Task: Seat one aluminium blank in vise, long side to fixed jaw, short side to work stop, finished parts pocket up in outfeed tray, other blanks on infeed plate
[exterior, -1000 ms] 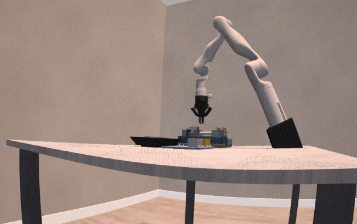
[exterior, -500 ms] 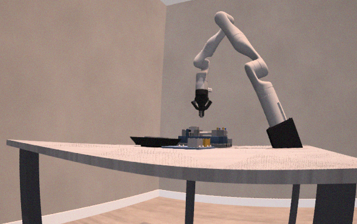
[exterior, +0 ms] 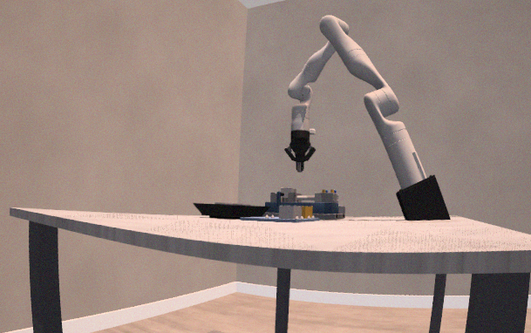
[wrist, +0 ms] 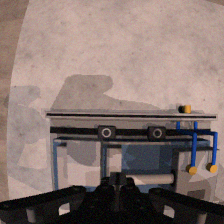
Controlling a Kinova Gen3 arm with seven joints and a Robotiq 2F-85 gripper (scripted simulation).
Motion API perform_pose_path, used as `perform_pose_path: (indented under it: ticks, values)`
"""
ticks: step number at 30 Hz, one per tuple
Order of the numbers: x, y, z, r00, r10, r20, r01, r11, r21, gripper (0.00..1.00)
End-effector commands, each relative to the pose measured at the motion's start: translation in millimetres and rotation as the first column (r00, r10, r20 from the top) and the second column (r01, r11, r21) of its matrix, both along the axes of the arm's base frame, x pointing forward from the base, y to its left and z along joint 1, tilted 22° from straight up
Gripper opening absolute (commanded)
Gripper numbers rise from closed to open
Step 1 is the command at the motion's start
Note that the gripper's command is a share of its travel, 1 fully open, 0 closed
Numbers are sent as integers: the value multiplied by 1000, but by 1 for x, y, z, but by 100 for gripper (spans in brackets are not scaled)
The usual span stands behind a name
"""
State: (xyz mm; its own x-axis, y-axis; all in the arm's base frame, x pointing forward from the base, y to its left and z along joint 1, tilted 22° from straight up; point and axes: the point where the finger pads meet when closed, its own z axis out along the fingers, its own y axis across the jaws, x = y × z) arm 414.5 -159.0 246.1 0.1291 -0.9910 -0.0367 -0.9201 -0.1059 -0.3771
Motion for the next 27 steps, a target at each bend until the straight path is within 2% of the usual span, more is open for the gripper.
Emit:
perform_pose_path:
  ticks: [1,17,27]
  values:
    - [0,0,3,1000,7,2,-7,1000,-3,0]
    - [0,0,3,1000,-15,0,15,1000,6,0]
    - [5,-4,5,985,-169,-20,170,983,69,0]
